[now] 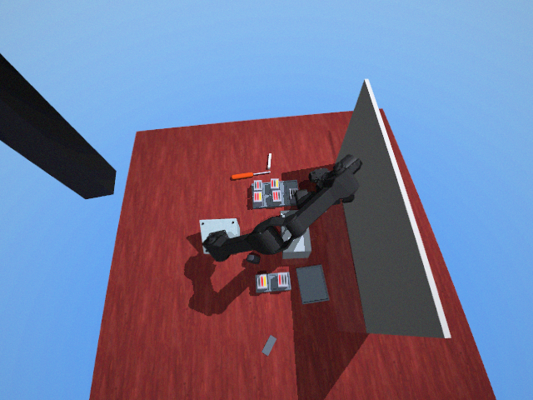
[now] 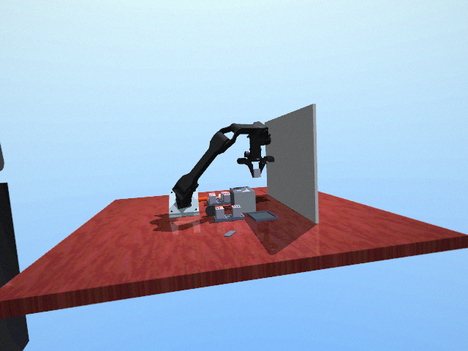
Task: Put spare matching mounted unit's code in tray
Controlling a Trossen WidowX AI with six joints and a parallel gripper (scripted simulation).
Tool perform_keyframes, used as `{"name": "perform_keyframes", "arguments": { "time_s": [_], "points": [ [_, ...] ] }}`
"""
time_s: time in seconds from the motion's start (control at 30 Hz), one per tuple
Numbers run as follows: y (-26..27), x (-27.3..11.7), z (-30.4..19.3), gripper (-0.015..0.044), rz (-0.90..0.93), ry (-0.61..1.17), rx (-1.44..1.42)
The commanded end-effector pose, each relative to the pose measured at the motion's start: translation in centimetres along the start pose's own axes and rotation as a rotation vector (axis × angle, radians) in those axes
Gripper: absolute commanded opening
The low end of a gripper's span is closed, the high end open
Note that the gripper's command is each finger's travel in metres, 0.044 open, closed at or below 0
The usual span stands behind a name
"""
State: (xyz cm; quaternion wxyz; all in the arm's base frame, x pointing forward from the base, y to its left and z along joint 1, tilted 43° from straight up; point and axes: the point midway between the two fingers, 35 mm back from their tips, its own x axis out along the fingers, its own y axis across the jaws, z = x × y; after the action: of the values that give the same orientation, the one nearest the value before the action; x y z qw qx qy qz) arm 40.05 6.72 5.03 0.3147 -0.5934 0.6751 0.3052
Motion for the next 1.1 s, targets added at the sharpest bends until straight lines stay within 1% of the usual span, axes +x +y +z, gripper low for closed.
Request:
{"name": "perform_keyframes", "arguments": {
  "time_s": [0.0,0.43,0.67,0.97,1.07],
  "points": [
    [-0.1,-0.2,-2.7,0.0000,-0.004,-0.003,-0.001],
    [1.2,-0.2,-12.4,0.0000,-0.010,0.018,0.008],
    [2.7,-0.1,-16.4,0.0000,-0.011,0.032,0.022],
    [5.7,0.2,-23.1,0.0000,0.006,0.072,0.006],
    [6.3,0.3,-24.2,0.0000,0.010,0.079,0.004]
  ]
}}
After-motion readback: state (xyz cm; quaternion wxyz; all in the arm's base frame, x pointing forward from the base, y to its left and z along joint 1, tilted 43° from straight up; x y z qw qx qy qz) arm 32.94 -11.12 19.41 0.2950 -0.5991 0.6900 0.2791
